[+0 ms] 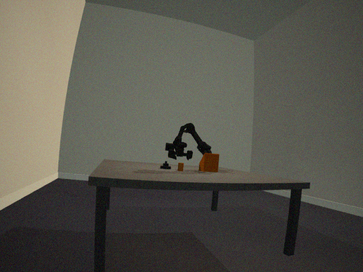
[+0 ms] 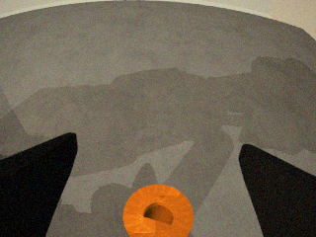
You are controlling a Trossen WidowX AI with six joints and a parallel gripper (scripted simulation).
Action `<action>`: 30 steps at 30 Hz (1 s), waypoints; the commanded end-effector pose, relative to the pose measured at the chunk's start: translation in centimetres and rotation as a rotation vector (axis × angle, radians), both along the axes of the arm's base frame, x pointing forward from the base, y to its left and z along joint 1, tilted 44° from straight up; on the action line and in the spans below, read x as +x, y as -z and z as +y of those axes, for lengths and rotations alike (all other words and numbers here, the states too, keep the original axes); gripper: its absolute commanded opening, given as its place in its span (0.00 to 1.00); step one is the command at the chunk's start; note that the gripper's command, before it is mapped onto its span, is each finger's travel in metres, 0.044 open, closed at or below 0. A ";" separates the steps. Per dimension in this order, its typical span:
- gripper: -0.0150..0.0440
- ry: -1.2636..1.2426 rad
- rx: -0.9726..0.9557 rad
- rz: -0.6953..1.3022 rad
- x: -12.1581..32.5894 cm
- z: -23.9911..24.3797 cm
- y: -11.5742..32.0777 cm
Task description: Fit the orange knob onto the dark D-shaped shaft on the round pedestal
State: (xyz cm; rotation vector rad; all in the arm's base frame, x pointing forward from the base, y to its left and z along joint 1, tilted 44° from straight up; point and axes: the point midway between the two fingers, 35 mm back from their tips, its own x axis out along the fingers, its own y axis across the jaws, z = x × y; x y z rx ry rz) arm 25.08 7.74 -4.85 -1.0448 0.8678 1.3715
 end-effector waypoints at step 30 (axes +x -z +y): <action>1.00 0.098 -1.081 -0.110 -0.6 4.3 -3.9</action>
